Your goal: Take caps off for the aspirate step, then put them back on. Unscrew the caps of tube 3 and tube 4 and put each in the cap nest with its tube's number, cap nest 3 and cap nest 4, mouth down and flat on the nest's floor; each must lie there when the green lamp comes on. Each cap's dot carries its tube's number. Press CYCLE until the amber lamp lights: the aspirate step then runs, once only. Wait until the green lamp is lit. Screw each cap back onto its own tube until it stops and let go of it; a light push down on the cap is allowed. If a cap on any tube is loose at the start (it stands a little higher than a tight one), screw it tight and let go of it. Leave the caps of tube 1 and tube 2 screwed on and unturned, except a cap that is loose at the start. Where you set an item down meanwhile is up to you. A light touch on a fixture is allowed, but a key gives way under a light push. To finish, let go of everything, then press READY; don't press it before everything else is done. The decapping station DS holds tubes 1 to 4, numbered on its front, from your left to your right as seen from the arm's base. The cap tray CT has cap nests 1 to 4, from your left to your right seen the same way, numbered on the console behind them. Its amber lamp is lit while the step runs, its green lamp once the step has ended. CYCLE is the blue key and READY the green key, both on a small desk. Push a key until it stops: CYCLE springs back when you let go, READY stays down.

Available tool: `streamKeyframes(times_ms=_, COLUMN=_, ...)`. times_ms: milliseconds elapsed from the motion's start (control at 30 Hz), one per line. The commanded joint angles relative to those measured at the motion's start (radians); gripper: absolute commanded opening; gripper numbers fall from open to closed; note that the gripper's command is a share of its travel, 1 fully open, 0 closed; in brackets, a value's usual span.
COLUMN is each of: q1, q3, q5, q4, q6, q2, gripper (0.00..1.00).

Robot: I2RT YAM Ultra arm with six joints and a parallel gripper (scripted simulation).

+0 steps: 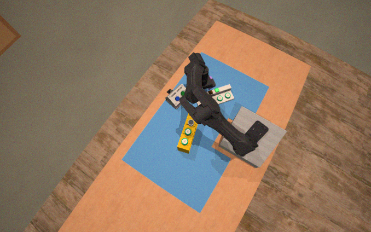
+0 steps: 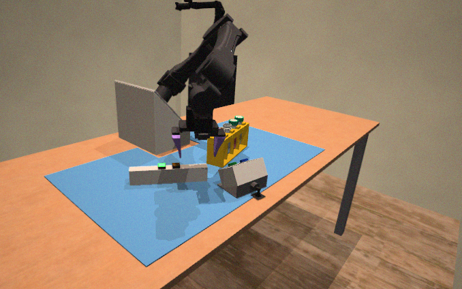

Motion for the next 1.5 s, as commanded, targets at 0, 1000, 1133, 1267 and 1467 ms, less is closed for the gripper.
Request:
streamKeyframes(times_ms=0, q1=-0.071, q3=-0.014, q5=0.034, q4=0.035, q6=-0.075, q2=0.02, gripper=1.0)
streamKeyframes(times_ms=1000, q1=-0.163, q3=-0.023, q5=0.08, q4=0.062, q6=-0.175, q2=0.098, gripper=1.0)
streamKeyframes(times_ms=1133, q1=-0.163, q3=-0.023, q5=0.08, q4=0.062, q6=-0.175, q2=0.098, gripper=1.0)
streamKeyframes(times_ms=1267, q1=-0.163, q3=-0.023, q5=0.08, q4=0.062, q6=-0.175, q2=0.098, gripper=1.0)
streamKeyframes(times_ms=1467, q1=-0.163, q3=-0.023, q5=0.08, q4=0.062, q6=-0.175, q2=0.098, gripper=1.0)
